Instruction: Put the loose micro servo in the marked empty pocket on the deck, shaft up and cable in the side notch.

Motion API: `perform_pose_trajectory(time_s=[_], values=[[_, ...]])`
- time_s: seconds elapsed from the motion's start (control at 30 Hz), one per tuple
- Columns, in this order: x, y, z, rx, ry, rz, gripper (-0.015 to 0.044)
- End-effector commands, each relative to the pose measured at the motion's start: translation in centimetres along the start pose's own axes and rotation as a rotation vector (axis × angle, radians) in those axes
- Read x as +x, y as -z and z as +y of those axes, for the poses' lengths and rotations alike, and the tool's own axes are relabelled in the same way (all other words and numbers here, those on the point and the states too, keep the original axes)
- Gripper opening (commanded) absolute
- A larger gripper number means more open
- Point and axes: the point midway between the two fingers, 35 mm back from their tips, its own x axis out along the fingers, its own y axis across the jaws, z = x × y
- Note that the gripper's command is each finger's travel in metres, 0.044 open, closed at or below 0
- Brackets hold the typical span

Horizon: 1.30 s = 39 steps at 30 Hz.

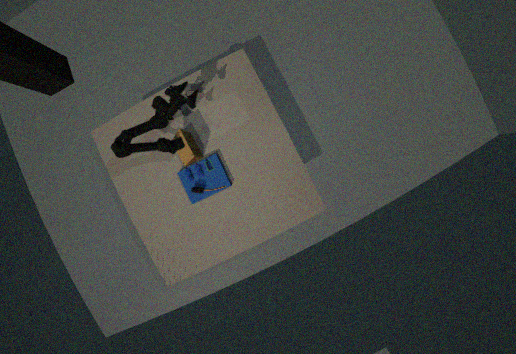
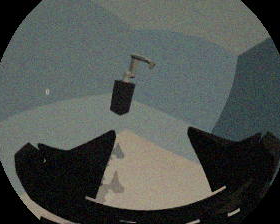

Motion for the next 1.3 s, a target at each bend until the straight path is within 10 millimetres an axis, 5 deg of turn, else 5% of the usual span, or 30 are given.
perform_pose_trajectory(time_s=[0.0,0.57,1.27], values=[[0.0,0.1,-1.2,0.047,0.033,0.012,0.044],[-0.6,0.7,-9.3,0.408,0.245,0.06,0.044],[-1.4,1.5,-12.9,0.551,0.334,0.068,0.044]])
